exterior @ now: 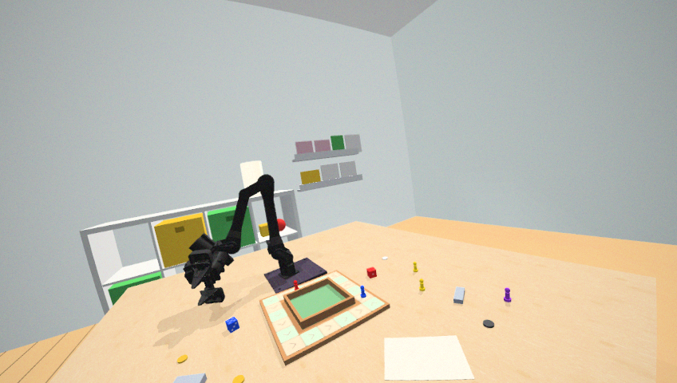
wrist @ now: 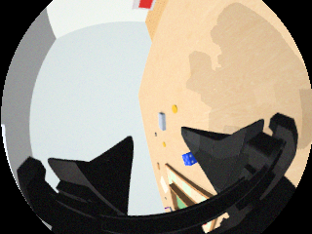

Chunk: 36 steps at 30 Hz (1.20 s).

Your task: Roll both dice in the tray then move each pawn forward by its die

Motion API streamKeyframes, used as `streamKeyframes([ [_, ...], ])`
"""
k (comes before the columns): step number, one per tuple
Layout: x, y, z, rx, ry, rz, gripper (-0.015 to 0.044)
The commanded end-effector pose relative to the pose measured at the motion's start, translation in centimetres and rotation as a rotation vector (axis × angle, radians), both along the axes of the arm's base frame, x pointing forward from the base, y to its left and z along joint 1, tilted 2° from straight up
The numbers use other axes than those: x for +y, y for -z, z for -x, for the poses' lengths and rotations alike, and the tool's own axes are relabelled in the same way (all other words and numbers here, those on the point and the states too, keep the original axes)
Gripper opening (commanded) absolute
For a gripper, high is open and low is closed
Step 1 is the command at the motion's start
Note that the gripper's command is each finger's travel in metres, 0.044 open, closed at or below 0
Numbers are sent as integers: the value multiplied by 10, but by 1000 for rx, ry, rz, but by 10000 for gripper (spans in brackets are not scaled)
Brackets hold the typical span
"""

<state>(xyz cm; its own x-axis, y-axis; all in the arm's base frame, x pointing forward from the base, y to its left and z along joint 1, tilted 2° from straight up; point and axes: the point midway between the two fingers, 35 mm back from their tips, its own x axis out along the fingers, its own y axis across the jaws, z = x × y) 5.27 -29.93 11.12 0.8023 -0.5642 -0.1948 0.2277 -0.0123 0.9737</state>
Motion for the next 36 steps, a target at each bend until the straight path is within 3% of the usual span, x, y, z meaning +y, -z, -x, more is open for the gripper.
streamKeyframes([
  [1, -13, -4, -51, 32, -106, -82, 275],
  [10, 5, -12, -172, 168, -323, -214, 275],
  [21, 124, 11, -283, 516, -625, -305, 275],
  [28, 229, 22, -313, 782, -838, -280, 275],
  [36, 334, 23, -299, 1096, -1052, -93, 275],
])
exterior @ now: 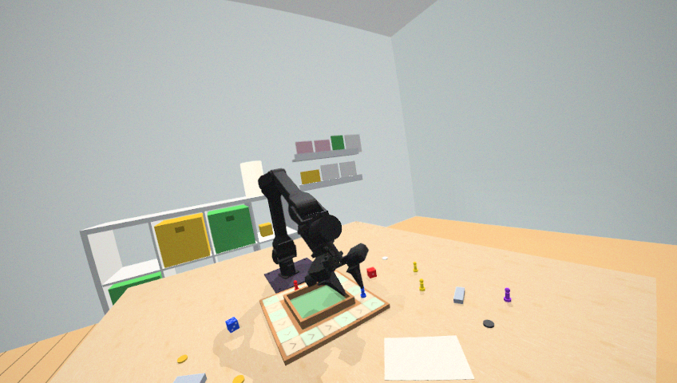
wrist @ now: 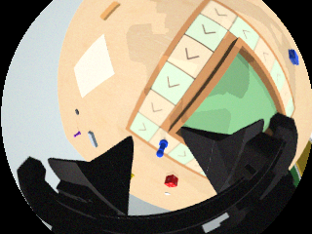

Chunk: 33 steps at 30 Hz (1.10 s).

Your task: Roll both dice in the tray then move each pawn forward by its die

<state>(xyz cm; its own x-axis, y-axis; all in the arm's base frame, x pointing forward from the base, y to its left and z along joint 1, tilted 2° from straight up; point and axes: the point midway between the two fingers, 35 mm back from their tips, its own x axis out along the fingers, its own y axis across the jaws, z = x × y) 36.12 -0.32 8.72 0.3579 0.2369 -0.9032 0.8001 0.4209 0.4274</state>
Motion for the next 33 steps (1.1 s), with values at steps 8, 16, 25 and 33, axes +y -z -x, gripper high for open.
streamKeyframes([
  [8, 132, -5, 49, 221, -430, 255, 275],
  [16, 177, -10, 80, 275, -598, 379, 275],
  [25, 178, 6, 77, 275, -598, 379, 275],
  [33, 178, 21, 77, 275, -598, 379, 275],
])
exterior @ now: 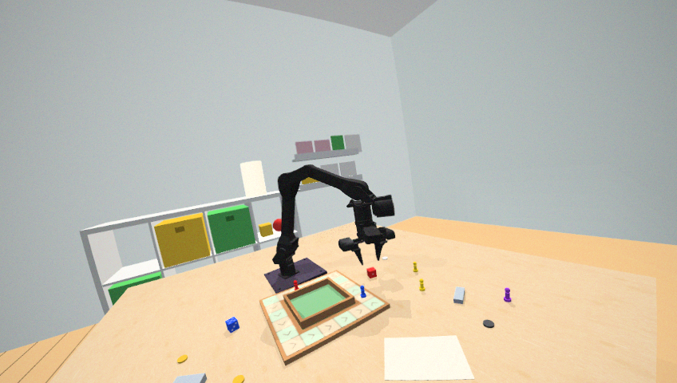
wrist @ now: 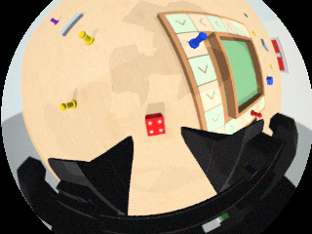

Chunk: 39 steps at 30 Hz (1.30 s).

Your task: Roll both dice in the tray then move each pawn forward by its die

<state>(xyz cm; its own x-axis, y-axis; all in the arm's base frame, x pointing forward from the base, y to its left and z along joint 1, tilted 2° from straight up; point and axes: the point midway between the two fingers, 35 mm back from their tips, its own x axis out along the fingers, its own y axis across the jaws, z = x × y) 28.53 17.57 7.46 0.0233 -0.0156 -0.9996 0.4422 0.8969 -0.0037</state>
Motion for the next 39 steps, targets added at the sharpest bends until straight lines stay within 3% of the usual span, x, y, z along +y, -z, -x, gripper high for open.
streamKeyframes([
  [1, -1, 8, 1, 7, 4, 9, 275],
  [24, -2, 40, 0, 7, 4, 9, 275],
  [30, -2, 40, 0, 7, 4, 9, 118],
  [39, -2, 40, 0, 7, 4, 9, 38],
])
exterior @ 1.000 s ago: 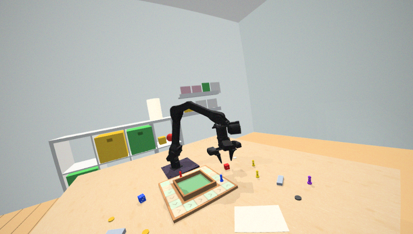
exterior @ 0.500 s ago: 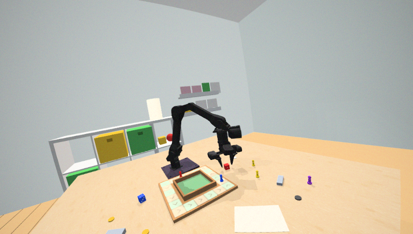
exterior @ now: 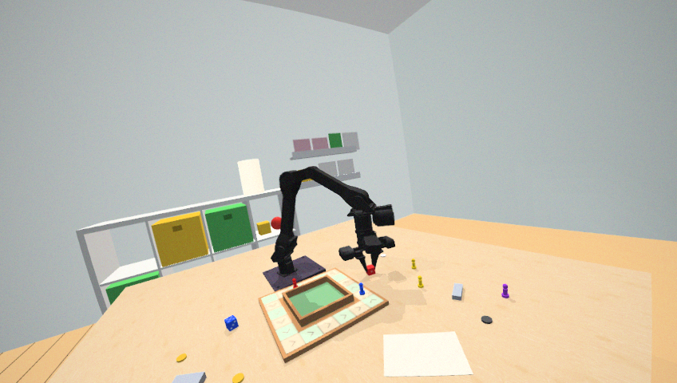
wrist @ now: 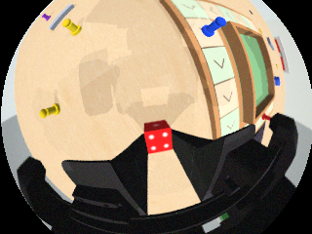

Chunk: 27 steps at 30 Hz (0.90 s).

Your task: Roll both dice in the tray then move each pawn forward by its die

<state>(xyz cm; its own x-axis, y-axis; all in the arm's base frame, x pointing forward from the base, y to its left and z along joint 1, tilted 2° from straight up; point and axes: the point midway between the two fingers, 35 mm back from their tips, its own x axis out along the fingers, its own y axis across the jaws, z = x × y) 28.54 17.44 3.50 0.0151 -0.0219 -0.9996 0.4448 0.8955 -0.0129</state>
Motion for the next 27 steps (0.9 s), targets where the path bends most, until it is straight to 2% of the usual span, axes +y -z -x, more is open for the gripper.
streamKeyframes([
  [1, 0, 0, 0, -1, 1, 3, 12],
  [22, 0, -114, 2, -1, 1, 3, 0],
  [27, -1, -122, 3, -1, 1, 3, 0],
])
